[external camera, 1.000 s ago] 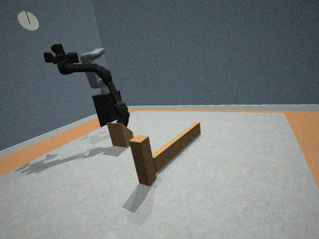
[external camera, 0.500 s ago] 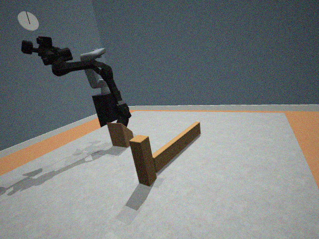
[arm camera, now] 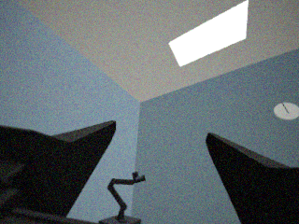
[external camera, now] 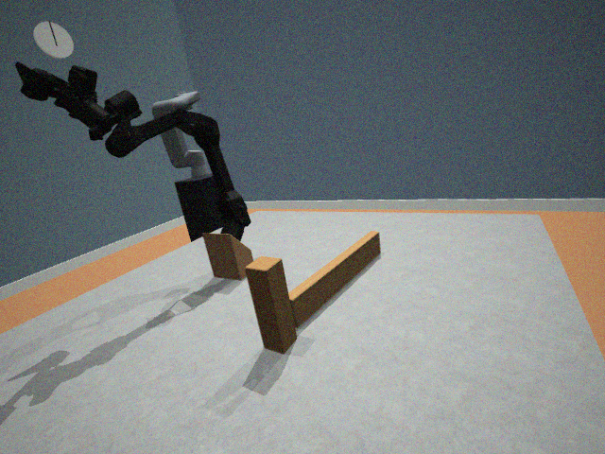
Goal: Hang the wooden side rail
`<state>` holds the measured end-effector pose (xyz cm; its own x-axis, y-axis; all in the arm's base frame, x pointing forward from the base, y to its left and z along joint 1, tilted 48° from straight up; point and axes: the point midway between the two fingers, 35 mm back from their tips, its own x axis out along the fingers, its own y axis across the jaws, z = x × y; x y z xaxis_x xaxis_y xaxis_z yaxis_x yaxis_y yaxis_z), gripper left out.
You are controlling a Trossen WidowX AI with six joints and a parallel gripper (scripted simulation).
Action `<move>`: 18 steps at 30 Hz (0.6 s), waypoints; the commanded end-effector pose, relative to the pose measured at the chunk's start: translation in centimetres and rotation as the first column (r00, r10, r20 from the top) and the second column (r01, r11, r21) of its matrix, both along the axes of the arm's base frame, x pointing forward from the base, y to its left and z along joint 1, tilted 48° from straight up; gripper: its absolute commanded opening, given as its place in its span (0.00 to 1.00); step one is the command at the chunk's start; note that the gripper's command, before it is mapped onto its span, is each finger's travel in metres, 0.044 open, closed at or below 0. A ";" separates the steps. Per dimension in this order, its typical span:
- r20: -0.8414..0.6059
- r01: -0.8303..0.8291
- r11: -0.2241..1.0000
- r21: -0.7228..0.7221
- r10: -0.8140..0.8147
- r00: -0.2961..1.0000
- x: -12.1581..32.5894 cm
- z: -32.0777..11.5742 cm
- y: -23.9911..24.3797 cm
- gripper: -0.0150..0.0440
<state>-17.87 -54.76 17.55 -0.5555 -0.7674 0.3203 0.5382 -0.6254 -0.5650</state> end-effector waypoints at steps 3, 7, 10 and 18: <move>0.114 -0.217 0.975 0.042 0.211 0.971 7.2 -4.6 -0.4 1.00; 0.198 -0.347 0.936 0.063 0.330 0.923 11.8 -7.4 0.0 1.00; 0.264 -0.439 0.895 0.076 0.407 0.875 15.2 -9.5 0.8 1.00; 0.459 -0.660 0.745 0.100 0.554 0.695 24.0 -14.8 4.6 1.00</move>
<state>2.87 -52.10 4.89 -0.0686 -0.9975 0.0145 0.9248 -0.0690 -0.3742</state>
